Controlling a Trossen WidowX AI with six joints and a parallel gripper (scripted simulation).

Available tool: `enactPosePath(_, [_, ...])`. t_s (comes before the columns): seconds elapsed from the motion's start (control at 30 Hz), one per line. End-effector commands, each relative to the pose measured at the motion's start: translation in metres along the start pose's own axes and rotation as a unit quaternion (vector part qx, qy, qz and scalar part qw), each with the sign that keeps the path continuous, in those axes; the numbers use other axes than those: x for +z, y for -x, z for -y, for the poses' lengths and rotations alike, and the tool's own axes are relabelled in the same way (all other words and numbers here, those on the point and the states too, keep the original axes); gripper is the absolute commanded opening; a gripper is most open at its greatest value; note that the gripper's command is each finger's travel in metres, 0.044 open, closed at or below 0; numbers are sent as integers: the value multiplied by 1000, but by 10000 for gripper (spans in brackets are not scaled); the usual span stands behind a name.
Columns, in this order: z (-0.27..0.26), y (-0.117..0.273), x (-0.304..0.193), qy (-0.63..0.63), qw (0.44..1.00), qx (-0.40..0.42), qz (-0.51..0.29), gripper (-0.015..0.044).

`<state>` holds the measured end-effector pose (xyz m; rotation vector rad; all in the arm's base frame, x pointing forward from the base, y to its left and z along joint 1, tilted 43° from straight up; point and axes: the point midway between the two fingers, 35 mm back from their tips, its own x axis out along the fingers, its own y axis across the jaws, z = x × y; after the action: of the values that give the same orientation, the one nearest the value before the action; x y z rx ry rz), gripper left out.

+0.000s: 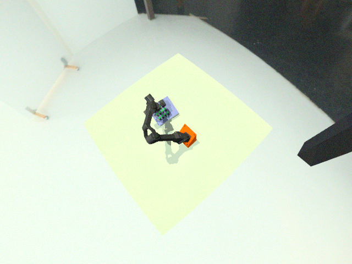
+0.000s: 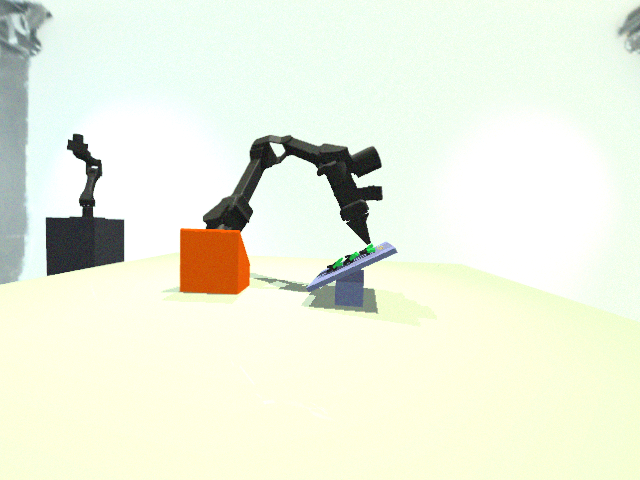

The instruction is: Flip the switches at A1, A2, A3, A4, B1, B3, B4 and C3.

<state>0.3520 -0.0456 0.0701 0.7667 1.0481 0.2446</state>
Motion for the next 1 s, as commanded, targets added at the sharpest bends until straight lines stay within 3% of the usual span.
enactPosePath(0.0, [1,-1,0,-2,1000,-2,0,0])
enactPosePath(0.97, [1,-5,0,-2,1000,-2,0,0])
